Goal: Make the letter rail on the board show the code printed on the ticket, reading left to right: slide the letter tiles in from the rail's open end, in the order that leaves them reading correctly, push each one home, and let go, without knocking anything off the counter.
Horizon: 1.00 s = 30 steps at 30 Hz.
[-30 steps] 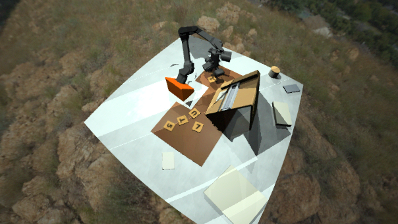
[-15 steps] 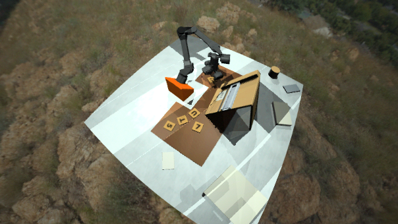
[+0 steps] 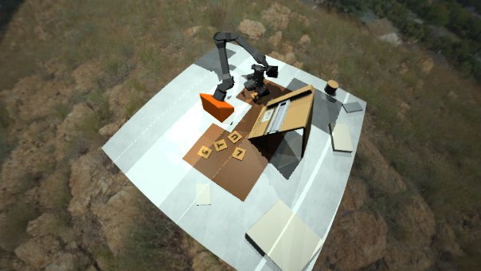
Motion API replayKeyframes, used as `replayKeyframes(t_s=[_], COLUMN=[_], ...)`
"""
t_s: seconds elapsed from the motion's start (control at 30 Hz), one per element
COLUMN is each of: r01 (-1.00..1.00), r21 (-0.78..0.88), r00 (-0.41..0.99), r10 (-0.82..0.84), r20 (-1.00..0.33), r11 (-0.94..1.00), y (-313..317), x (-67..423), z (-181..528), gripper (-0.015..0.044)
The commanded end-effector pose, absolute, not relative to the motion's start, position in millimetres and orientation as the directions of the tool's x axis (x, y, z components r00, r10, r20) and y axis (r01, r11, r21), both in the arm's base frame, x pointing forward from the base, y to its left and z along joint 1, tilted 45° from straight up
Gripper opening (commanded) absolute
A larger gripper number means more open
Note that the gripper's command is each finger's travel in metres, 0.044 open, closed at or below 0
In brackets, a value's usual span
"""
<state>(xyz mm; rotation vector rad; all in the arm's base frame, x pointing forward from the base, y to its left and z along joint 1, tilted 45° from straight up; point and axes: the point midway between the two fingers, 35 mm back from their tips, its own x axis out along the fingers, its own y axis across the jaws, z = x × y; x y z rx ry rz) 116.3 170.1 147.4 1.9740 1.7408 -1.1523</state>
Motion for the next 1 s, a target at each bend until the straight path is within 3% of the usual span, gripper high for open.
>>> replayKeyframes(t_s=[0.0,0.97], r01=[0.922,0.922], r21=[-0.298,-0.298], r00=[-0.037,-0.037], r10=[0.709,0.710], r20=[-0.704,-0.704], r11=[-0.248,-0.247], y=[169.9,183.6], x=[116.1,115.3], z=[145.7,132.3], gripper=[0.0340,0.0340])
